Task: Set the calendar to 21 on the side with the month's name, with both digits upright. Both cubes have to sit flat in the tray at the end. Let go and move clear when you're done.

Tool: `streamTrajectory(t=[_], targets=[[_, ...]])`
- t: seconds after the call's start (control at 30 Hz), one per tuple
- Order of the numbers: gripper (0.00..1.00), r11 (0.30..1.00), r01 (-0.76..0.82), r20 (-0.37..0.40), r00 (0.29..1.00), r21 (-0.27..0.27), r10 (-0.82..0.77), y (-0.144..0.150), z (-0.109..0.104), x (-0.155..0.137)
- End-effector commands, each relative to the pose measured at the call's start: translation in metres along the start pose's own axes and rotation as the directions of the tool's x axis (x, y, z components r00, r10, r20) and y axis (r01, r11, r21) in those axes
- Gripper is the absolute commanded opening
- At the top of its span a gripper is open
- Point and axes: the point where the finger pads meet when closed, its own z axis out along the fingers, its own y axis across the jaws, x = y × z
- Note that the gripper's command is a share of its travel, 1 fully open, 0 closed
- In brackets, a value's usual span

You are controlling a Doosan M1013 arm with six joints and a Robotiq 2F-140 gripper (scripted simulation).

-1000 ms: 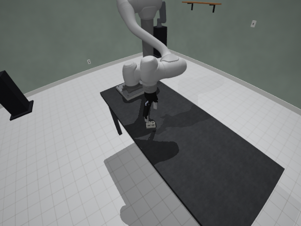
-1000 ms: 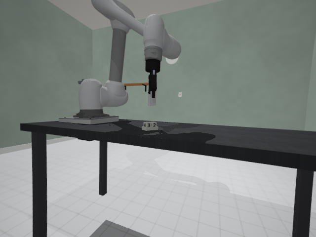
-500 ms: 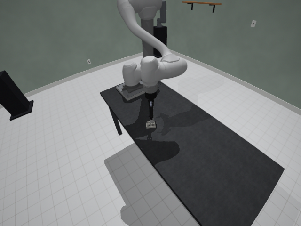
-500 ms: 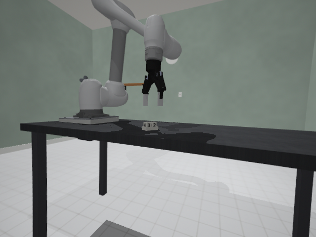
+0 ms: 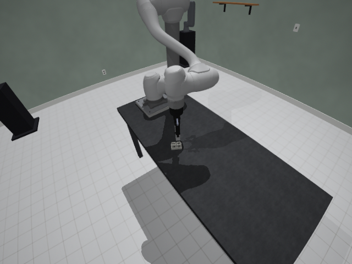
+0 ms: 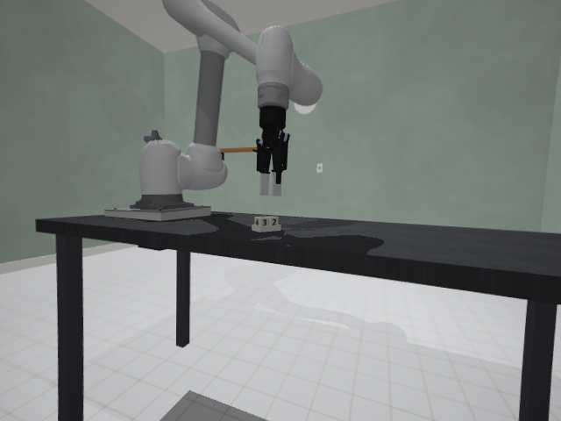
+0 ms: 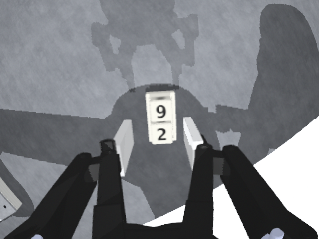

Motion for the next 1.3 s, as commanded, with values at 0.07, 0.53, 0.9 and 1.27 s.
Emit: streamTrajectory(t=[0.07, 0.53, 0.9, 1.27], targets=[[0.35, 1.0, 0.004, -0.007, 1.0, -0.004, -0.004, 0.0036, -0.0012, 0.0042], [0.35, 1.0, 0.004, -0.007, 1.0, -0.004, -0.004, 0.0036, -0.0012, 0.0042], [0.35, 1.0, 0.004, -0.007, 1.0, -0.004, -0.004, 0.0036, -0.001, 0.0042], [0.35, 1.0, 0.004, -0.007, 1.0, -0.004, -0.004, 0.0036, 0.0037, 0.0042]])
